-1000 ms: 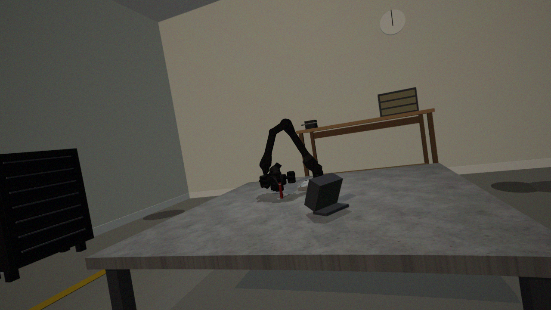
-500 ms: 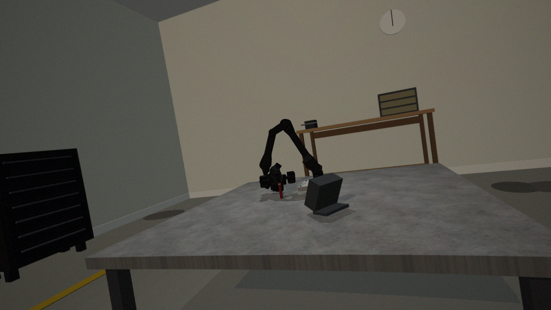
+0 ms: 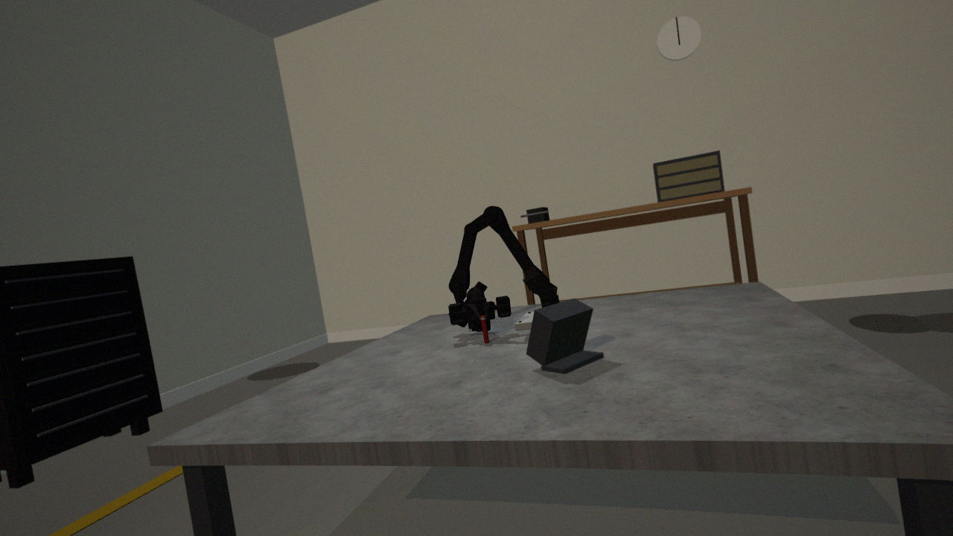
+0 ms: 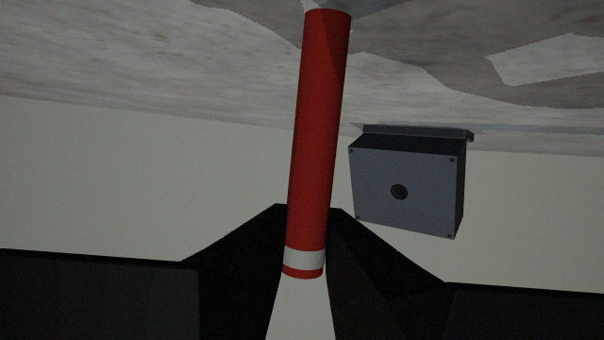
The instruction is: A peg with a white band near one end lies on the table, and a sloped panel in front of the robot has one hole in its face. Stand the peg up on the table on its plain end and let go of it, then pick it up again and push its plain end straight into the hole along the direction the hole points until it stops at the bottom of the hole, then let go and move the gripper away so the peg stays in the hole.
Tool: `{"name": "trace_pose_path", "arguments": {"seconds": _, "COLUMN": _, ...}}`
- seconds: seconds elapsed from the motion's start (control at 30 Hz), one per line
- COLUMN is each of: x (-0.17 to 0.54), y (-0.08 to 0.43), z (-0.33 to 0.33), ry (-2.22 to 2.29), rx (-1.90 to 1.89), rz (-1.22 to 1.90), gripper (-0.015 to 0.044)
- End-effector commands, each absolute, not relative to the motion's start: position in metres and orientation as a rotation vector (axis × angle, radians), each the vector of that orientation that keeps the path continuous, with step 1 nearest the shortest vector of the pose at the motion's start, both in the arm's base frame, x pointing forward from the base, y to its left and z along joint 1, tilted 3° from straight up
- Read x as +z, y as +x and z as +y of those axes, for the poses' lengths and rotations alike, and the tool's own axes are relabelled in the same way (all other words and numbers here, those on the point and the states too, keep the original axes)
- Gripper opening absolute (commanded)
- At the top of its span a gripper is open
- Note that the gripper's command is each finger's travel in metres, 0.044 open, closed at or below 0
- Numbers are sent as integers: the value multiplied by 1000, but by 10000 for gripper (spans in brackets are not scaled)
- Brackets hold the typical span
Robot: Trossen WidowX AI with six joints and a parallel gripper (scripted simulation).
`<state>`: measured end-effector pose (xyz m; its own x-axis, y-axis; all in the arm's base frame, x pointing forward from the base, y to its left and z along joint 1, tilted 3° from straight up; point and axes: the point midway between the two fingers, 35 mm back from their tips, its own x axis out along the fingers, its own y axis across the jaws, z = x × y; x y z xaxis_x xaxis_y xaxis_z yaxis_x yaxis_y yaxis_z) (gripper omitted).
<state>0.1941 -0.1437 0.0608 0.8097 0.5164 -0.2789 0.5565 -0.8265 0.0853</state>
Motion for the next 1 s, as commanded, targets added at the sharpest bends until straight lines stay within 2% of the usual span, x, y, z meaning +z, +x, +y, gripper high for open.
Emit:
{"name": "trace_pose_path", "arguments": {"seconds": 0.0, "x": 58, "y": 193, "z": -144, "ry": 2832, "rx": -367, "rz": 846, "gripper": 49}}
{"name": "trace_pose_path", "arguments": {"seconds": 0.4, "x": 59, "y": 193, "z": -145, "ry": 2839, "rx": -361, "rz": 837, "gripper": 49}}
{"name": "trace_pose_path", "arguments": {"seconds": 0.5, "x": 61, "y": 193, "z": -145, "ry": 2841, "rx": -360, "rz": 834, "gripper": 128}}
{"name": "trace_pose_path", "arguments": {"seconds": 0.97, "x": 61, "y": 193, "z": -145, "ry": 2841, "rx": -360, "rz": 834, "gripper": 130}}
